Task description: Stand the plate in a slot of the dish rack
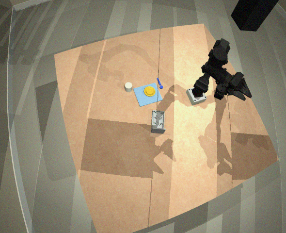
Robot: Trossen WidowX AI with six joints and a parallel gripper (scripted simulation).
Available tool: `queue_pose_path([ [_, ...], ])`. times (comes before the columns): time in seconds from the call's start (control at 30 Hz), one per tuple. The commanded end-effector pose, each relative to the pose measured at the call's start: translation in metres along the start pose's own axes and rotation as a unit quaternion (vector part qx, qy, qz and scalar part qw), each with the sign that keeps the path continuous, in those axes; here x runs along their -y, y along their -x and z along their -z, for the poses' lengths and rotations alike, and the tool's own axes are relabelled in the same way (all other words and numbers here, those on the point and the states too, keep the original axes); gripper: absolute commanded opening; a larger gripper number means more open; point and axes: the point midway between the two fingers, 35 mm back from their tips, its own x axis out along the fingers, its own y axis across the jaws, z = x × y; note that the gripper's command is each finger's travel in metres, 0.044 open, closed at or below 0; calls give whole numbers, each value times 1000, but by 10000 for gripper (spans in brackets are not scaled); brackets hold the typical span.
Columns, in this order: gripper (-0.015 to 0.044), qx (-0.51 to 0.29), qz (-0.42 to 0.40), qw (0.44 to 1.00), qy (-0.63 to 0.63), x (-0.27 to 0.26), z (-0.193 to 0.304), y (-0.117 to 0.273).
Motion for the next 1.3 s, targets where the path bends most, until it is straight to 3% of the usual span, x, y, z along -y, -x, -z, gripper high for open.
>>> queue_pose_path([
  [0.0, 400, 3, -1, 1000, 1, 0, -1, 0],
  [0.63, 400, 291, 4, 952, 93, 9, -131, 77],
  [1.27, 400, 501, 189, 835, 125, 74, -209, 204],
])
